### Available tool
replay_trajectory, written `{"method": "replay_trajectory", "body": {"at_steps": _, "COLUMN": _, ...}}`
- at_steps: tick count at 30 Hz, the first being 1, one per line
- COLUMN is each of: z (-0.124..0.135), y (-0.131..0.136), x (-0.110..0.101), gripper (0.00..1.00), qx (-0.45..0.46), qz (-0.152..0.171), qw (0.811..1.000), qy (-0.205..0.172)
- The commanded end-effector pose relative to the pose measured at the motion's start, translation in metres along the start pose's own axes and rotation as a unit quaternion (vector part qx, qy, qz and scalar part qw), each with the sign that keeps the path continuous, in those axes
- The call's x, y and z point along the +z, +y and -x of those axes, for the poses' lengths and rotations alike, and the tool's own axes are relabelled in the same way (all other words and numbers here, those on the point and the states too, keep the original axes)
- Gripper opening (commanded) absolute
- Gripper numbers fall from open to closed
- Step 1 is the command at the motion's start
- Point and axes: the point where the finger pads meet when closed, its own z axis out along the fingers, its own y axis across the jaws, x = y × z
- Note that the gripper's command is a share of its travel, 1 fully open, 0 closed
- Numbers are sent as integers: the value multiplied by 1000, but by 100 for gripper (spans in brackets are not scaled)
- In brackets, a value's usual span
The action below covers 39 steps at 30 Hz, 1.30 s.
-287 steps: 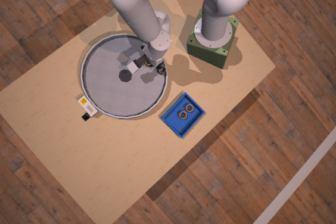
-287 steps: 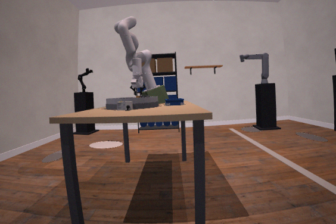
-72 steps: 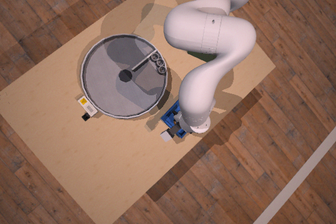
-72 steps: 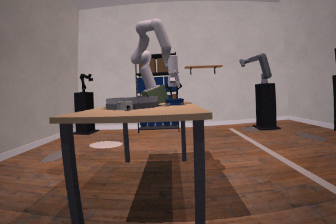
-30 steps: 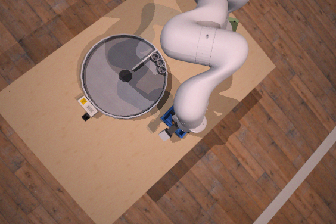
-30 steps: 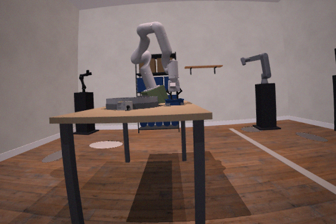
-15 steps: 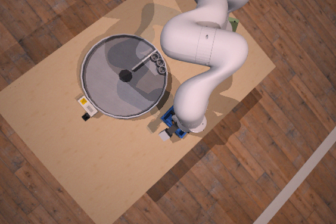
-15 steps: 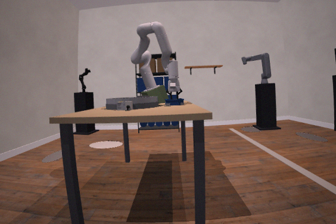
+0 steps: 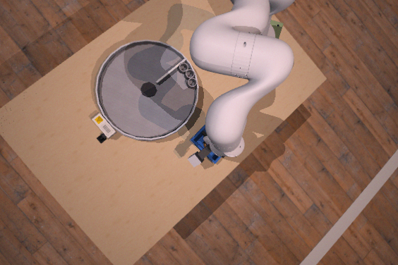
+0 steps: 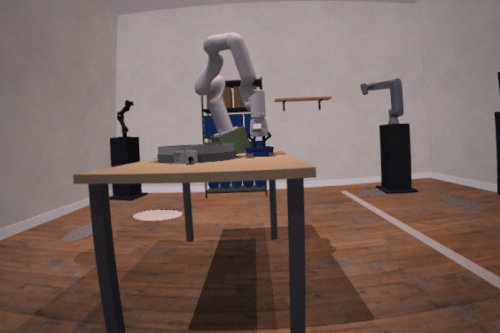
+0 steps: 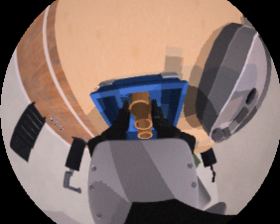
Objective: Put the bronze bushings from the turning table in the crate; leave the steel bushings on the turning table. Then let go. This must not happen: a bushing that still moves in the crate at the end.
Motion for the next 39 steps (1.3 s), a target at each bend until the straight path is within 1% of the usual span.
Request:
{"method": "replay_trajectory", "body": {"at_steps": 1, "z": -1, "y": 0, "x": 1, "gripper": 0, "qx": 0, "qz": 0, "qw": 1000, "qy": 1}}
{"method": "replay_trajectory", "body": {"at_steps": 28, "z": -1, "y": 0, "x": 4, "gripper": 0, "qx": 0, "qz": 0, "qw": 1000, "qy": 1}}
{"method": "replay_trajectory", "body": {"at_steps": 29, "z": -1, "y": 0, "x": 4, "gripper": 48, "qx": 0, "qz": 0, "qw": 1000, "qy": 1}}
{"method": "replay_trajectory", "body": {"at_steps": 39, "z": -1, "y": 0, "x": 4, "gripper": 48, "qx": 0, "qz": 0, "qw": 1000, "qy": 1}}
